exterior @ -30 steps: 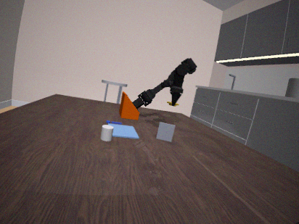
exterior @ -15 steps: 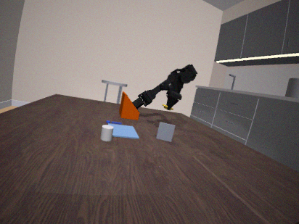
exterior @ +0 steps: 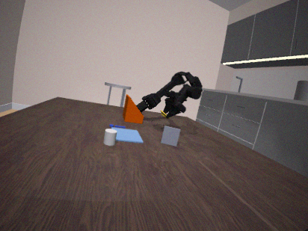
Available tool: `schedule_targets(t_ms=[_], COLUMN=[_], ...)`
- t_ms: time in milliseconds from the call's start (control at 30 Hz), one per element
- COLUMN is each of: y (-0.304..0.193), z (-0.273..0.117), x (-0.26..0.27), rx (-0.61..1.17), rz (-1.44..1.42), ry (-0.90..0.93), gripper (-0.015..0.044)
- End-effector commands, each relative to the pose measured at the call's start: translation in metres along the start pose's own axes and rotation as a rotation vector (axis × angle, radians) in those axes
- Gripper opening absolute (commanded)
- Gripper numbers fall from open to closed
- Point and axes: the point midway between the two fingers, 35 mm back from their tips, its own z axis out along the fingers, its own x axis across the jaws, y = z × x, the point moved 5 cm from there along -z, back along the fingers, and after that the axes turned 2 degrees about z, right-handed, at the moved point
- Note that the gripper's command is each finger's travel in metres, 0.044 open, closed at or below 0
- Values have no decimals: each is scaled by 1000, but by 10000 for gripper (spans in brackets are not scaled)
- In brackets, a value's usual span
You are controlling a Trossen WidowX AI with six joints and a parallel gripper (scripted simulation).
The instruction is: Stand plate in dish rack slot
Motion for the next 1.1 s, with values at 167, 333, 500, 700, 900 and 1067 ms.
schedule_targets(t_ms=[167, 333, 500, 700, 900, 1067], y=[-6, -10, -14, -20, -27, -33], z=[19, 26, 33, 39, 43, 46], x=[0, 0, -1, -1, -3, -6], rx=[-196, -290, -377, -474, -561, -626], rz=[-158, -232, -302, -377, -443, -490], ry=[104, 167, 238, 332, 435, 526], gripper=[0, 0, 0, 0, 0, 0])
